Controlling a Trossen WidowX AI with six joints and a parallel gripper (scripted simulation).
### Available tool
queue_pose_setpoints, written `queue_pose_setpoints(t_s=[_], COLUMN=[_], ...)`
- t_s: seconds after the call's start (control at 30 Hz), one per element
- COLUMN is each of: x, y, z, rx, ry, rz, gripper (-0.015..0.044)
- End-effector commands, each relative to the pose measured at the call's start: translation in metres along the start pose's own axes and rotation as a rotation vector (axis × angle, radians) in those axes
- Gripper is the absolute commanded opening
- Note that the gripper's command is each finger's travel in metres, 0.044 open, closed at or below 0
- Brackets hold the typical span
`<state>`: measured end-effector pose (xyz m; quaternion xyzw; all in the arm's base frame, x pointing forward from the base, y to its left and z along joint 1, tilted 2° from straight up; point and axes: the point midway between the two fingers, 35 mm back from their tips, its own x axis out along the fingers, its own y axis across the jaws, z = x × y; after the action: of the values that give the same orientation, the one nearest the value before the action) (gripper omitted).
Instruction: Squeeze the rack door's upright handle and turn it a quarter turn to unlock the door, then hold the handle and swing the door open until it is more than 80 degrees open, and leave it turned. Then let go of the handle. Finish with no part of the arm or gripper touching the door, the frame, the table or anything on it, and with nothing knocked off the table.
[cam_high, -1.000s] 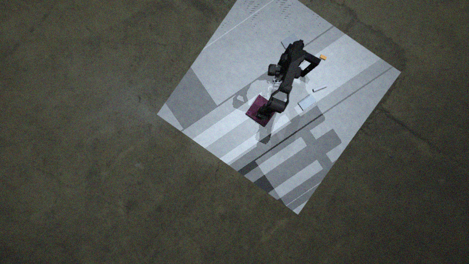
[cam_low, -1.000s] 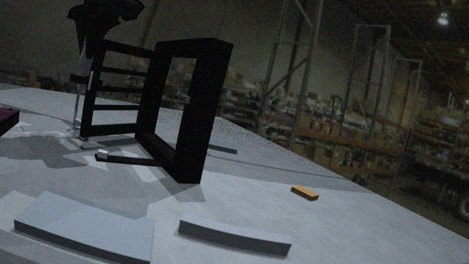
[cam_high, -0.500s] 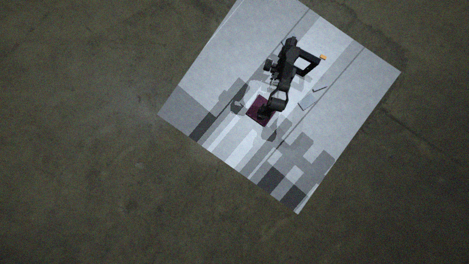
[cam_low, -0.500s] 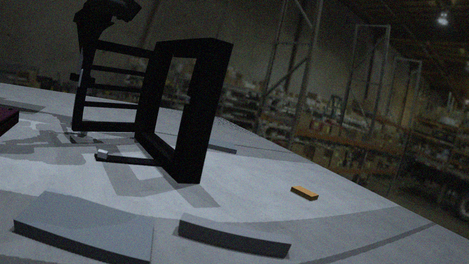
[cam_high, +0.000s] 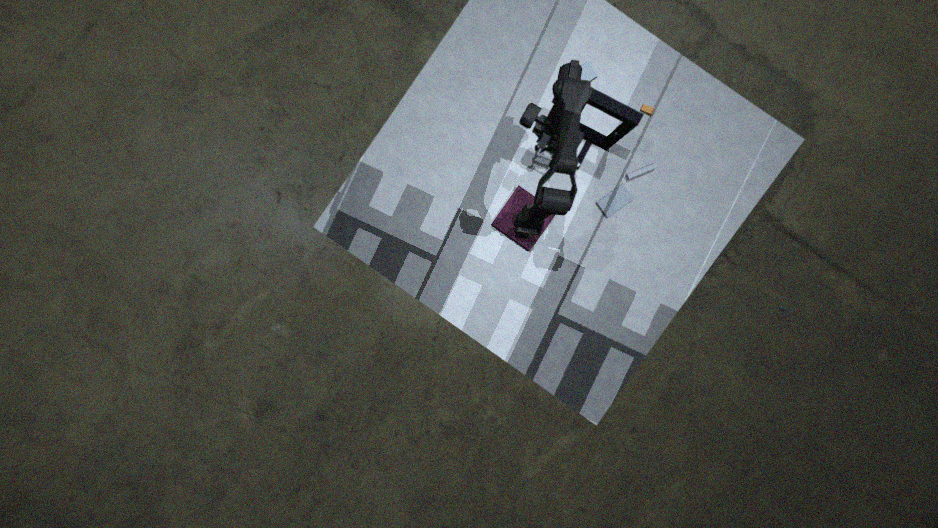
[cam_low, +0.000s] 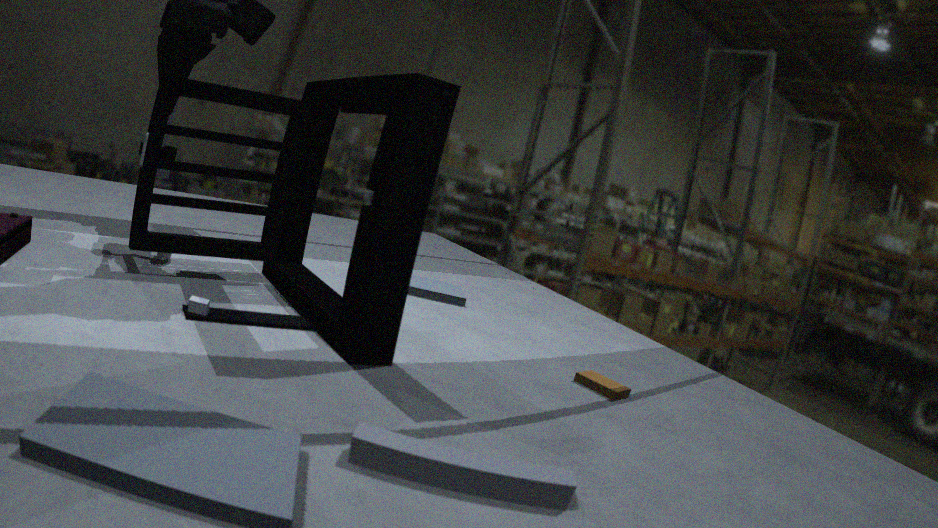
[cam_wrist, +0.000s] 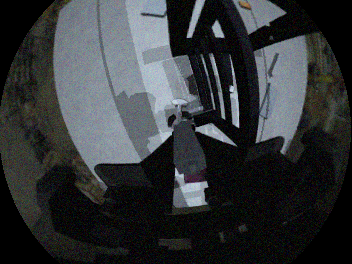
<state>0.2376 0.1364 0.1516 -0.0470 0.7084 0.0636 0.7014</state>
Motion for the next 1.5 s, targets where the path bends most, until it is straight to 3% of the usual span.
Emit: queue_pose_setpoints(t_s=[0.0, 0.63, 0.97, 1.47], x=[0.000, 0.000, 0.000, -0.016], y=[0.008, 0.016, 0.016, 0.016], z=[0.003, 0.005, 0.005, 0.006], rx=[0.080, 0.133, 0.133, 0.133], ry=[0.001, 0.001, 0.001, -0.010], rz=[0.002, 0.003, 0.003, 0.008], gripper=[0.0011, 0.0011, 0.0273, 0.0283])
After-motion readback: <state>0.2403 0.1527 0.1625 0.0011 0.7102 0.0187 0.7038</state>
